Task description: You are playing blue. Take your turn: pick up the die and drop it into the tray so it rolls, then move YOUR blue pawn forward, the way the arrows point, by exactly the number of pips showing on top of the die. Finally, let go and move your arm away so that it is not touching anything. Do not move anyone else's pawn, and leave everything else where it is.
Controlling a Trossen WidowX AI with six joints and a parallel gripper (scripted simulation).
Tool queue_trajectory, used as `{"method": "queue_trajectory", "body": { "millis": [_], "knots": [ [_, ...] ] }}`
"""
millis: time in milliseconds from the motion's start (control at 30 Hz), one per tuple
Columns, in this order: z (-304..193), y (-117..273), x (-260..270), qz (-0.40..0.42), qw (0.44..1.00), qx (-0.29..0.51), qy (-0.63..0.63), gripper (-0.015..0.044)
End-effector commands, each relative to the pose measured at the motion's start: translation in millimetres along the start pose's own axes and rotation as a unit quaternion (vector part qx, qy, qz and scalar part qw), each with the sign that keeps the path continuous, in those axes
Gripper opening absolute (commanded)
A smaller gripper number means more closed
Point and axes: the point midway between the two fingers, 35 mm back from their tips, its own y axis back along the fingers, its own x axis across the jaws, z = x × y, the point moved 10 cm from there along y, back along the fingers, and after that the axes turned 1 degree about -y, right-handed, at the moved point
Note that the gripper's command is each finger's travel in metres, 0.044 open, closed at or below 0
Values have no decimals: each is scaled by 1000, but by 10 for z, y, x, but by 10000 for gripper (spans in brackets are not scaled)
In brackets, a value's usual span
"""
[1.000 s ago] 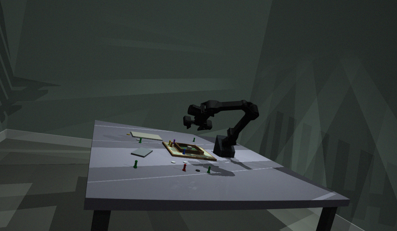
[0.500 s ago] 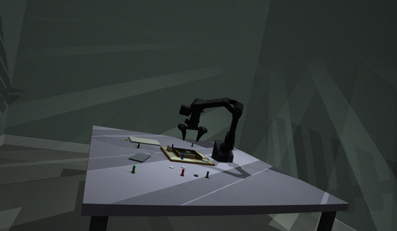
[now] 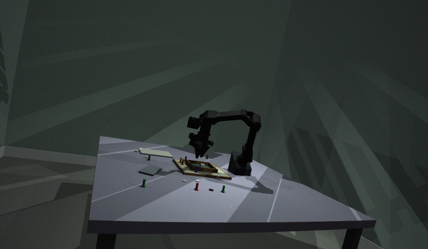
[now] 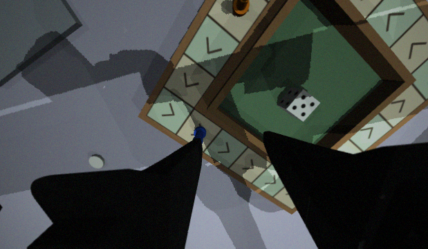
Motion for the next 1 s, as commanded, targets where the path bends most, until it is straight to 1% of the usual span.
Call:
{"method": "queue_trajectory", "body": {
  "millis": [0,333,467,967],
  "knots": [
    [-146,-79,316,14,991,10,130,200],
    [-165,-78,330,14,991,10,130,200],
    [-169,-216,334,14,991,10,130,200],
    [-171,-411,340,14,991,10,130,200]
  ]
}}
